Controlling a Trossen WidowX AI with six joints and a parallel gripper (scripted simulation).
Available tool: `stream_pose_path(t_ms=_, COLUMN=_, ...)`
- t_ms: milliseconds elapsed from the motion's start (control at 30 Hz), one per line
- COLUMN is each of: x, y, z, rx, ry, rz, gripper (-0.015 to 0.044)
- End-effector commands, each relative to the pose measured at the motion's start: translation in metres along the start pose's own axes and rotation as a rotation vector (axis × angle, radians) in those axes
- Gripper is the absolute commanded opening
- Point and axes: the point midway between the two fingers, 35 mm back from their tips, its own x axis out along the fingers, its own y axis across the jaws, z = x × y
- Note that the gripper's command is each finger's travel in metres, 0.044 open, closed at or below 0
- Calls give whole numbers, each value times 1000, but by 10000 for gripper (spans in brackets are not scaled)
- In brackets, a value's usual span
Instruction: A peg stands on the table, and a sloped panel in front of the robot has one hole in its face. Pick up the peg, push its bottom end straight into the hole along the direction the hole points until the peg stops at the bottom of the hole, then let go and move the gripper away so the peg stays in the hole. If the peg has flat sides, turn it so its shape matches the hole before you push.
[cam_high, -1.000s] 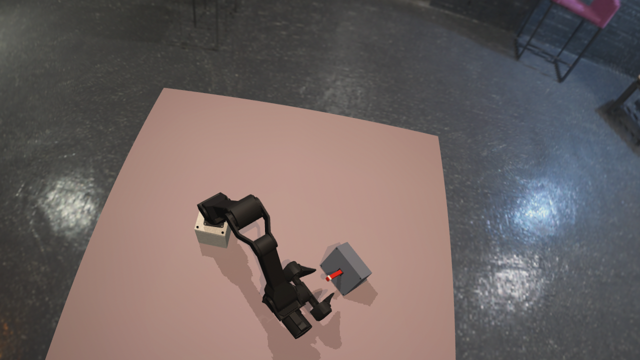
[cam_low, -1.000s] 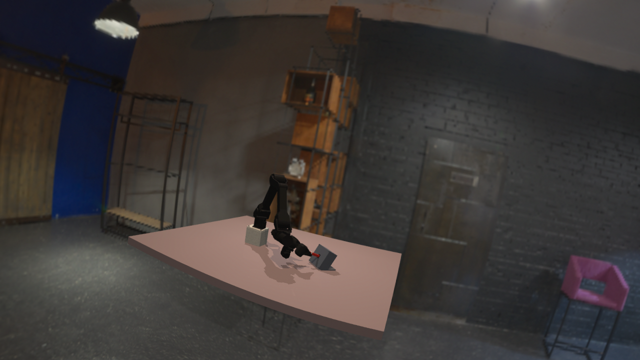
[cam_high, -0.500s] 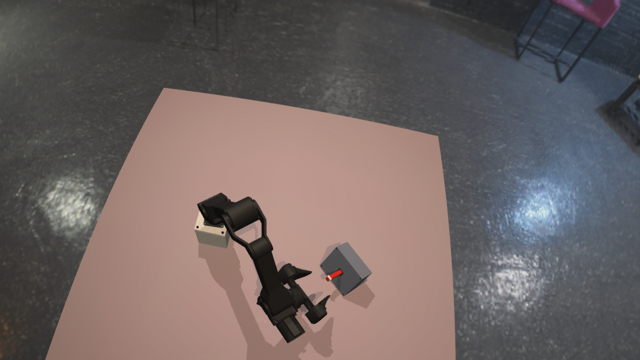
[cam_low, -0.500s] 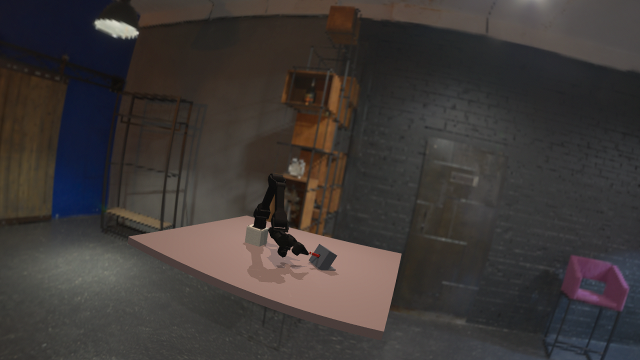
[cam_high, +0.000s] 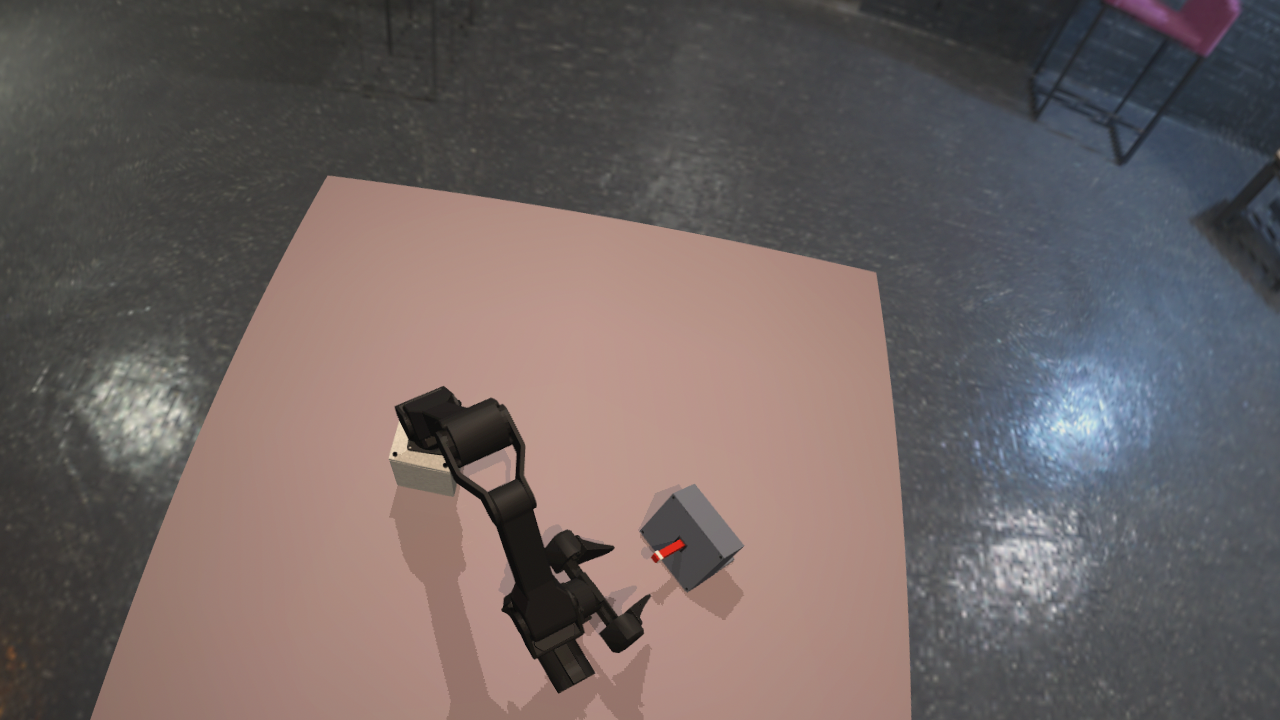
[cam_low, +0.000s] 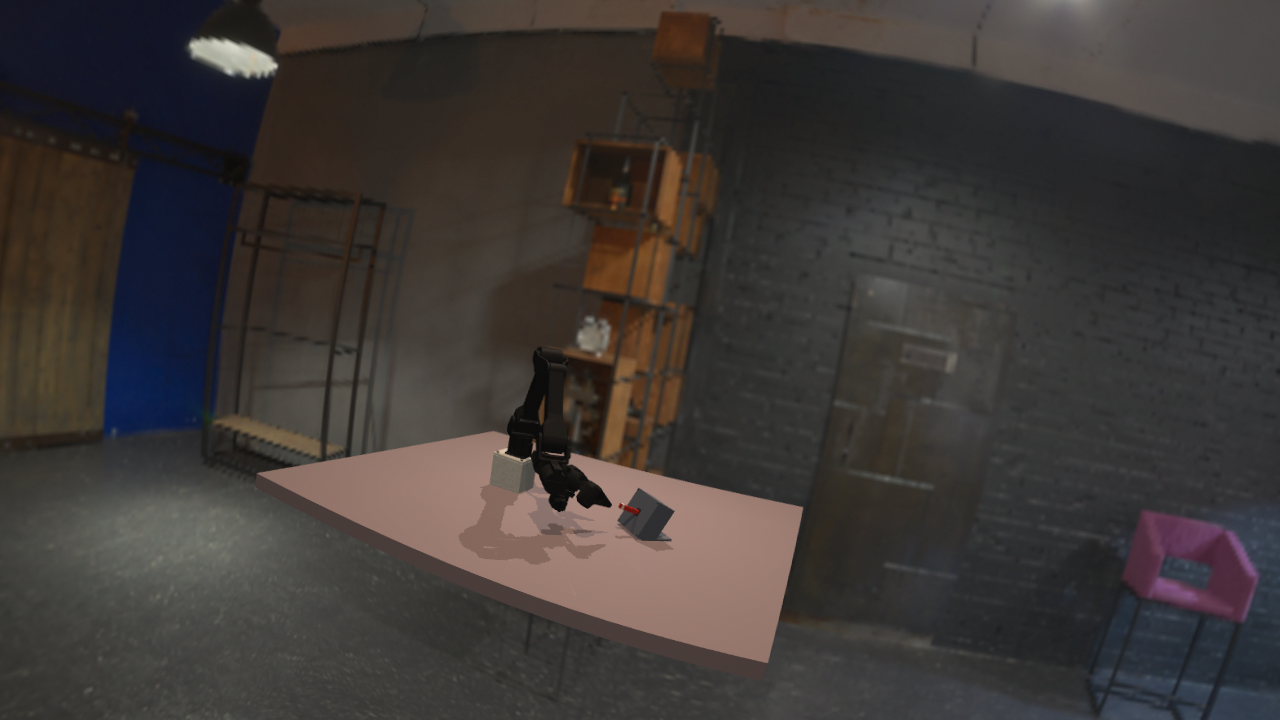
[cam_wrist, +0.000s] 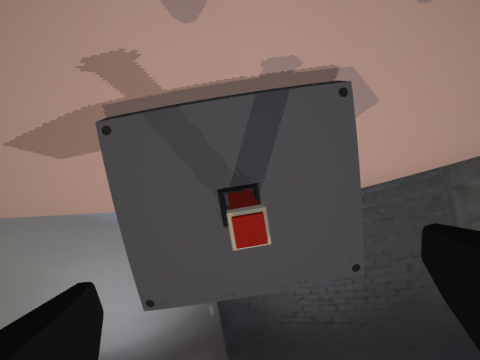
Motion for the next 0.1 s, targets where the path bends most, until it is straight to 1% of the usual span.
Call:
stream_pose_path(t_ms=0, x=-5, y=1, z=-2, rx=-7, ry=5, rz=4, gripper=440)
stream_pose_path(t_ms=67, x=-8, y=1, z=-5, rx=-7, ry=5, rz=4, gripper=440)
